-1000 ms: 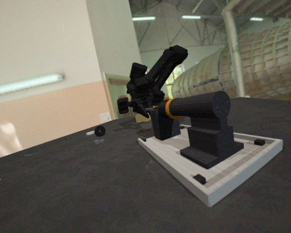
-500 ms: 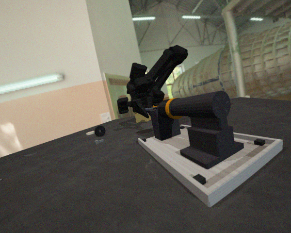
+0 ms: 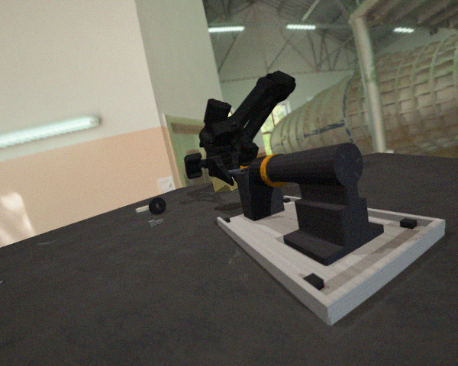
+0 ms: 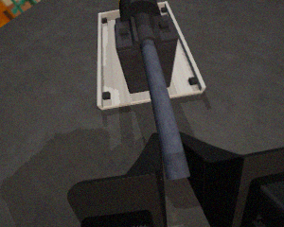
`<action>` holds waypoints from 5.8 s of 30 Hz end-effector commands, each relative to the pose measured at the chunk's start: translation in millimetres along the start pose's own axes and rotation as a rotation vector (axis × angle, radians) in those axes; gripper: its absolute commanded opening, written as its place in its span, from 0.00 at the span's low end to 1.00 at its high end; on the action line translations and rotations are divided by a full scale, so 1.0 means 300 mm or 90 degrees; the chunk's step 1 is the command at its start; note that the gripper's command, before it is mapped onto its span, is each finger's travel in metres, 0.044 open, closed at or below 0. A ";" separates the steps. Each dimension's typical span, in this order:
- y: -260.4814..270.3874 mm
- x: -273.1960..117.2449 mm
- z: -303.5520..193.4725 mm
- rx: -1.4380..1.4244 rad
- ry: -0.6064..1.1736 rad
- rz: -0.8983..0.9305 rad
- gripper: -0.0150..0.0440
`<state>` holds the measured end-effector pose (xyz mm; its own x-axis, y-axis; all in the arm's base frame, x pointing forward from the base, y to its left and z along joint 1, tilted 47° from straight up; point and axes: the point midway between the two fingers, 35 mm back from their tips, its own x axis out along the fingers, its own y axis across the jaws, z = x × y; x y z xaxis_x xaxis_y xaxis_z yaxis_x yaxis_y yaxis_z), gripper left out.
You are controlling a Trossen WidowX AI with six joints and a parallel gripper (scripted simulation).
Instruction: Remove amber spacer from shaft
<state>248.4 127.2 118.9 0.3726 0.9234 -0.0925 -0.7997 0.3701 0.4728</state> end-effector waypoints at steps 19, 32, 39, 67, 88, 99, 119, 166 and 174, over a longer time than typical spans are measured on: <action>0.002 -0.007 -0.008 -0.002 0.001 0.002 0.25; 0.002 -0.010 -0.011 -0.002 0.001 0.002 0.25; 0.002 -0.012 -0.013 -0.002 0.001 0.002 0.25; 0.002 -0.020 -0.020 -0.001 0.001 0.002 0.25; 0.001 -0.025 -0.026 -0.001 0.001 0.002 0.25; 0.001 -0.028 -0.029 -0.001 0.001 0.002 0.25; -0.001 -0.026 -0.027 -0.001 0.001 0.002 0.25; -0.001 0.012 0.014 -0.002 0.000 0.002 0.25; -0.001 0.018 0.021 -0.002 0.000 0.002 0.25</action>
<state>251.1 131.0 121.7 0.3648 0.9265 -0.0921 -0.8025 0.3631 0.4734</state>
